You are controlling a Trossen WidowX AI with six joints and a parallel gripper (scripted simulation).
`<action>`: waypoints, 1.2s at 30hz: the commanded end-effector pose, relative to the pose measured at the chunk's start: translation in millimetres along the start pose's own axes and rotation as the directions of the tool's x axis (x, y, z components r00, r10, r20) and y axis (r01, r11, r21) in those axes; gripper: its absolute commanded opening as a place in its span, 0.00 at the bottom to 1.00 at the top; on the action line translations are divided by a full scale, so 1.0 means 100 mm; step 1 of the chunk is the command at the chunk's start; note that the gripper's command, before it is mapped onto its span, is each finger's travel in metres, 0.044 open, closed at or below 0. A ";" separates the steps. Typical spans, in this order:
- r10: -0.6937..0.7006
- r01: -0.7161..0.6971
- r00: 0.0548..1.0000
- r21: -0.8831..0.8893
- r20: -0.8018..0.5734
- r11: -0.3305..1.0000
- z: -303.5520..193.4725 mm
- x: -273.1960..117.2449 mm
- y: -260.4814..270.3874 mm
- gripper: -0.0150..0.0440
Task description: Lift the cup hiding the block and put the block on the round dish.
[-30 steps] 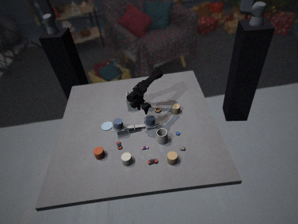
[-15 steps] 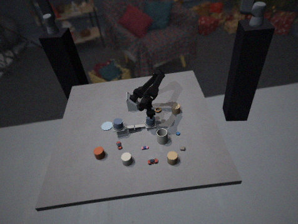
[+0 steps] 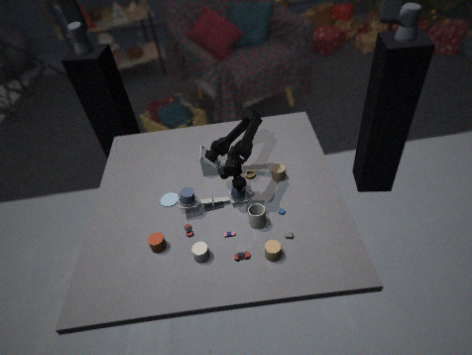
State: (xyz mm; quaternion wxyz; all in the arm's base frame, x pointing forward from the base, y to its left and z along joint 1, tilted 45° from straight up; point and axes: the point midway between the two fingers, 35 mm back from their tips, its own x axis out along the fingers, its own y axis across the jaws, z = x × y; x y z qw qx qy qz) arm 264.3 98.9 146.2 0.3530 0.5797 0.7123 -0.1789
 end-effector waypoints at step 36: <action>0.002 -0.002 1.000 0.004 -0.005 1.000 -0.01 0.57 -0.01 0.91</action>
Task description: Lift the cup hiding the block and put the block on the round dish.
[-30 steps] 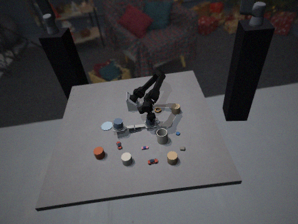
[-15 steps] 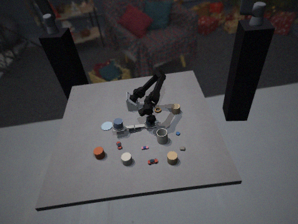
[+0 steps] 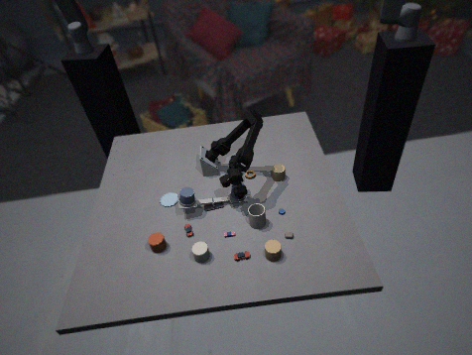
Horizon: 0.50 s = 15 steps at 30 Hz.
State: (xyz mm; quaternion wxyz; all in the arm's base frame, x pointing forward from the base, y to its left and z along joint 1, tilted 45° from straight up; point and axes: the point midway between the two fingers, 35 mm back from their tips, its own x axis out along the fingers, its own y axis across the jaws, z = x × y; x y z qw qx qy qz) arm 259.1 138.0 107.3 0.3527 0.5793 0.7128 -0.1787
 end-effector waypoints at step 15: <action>0.005 -0.005 1.000 0.004 -0.002 1.000 0.00 -0.02 0.01 0.51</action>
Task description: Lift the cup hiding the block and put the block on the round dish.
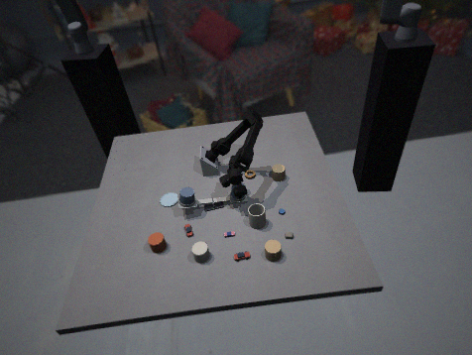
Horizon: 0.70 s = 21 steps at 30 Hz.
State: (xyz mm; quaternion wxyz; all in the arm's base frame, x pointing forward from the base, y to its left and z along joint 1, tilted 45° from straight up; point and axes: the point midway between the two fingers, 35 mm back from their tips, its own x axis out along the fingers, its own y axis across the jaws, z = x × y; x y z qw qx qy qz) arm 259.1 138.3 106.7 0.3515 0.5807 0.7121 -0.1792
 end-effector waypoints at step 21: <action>0.017 -0.017 1.000 0.001 0.010 1.000 0.02 -0.30 0.05 0.25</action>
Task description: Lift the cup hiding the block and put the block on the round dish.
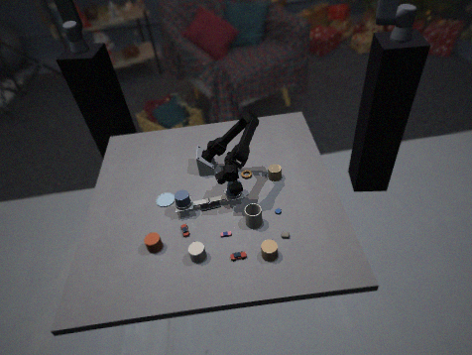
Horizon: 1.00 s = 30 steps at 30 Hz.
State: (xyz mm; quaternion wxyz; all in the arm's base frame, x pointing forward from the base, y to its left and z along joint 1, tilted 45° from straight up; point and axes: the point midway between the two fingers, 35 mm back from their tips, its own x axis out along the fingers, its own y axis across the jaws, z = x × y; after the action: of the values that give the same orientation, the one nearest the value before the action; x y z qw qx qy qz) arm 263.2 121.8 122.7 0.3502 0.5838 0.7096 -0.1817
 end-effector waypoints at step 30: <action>0.031 -0.031 0.999 -0.006 0.021 1.000 0.03 -0.46 0.05 0.25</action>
State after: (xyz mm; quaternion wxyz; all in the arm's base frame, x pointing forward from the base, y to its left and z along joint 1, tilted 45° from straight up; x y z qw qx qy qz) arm 269.1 90.9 147.1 0.3597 0.5877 0.6998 -0.1885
